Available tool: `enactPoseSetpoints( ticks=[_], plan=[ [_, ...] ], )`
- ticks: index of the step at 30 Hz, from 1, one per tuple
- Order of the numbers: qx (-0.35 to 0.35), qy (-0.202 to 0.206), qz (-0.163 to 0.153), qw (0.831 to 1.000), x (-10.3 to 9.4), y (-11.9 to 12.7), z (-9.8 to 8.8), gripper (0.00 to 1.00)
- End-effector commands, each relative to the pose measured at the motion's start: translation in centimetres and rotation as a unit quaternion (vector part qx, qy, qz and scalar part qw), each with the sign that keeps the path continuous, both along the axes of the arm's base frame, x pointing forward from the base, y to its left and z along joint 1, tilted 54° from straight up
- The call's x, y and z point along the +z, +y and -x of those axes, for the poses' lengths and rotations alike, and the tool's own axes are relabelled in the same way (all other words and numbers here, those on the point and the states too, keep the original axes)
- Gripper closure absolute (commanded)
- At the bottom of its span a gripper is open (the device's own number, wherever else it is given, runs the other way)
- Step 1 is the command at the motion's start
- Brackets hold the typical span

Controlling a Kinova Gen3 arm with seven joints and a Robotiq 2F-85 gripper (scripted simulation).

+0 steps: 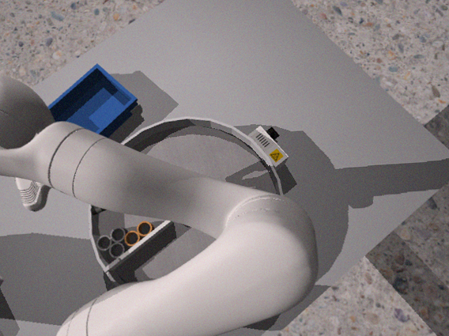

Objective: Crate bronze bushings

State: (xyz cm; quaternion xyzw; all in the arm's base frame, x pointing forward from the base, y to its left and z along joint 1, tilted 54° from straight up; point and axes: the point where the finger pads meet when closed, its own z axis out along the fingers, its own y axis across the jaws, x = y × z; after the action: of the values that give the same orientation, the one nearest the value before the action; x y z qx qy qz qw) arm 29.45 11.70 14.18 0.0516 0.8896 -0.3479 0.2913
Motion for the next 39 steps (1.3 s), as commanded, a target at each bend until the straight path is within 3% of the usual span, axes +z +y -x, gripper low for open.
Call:
enactPoseSetpoints(
  ticks=[1,6,11,23,28,39],
  plan=[
    [0.004,0.004,0.003,1.0,-0.3,0.2,0.2,1.0],
    [0.004,0.004,0.003,1.0,-0.3,0.2,0.2,1.0],
    [0.003,0.003,0.002,1.0,-3.8,4.1,-0.8,1.0],
    [0.003,0.003,0.002,1.0,-3.8,4.1,-0.8,1.0],
    [0.002,0.003,0.002,1.0,-7.3,8.1,-1.8,1.0],
    [0.002,0.003,0.002,1.0,-7.3,8.1,-1.8,1.0]
  ],
)
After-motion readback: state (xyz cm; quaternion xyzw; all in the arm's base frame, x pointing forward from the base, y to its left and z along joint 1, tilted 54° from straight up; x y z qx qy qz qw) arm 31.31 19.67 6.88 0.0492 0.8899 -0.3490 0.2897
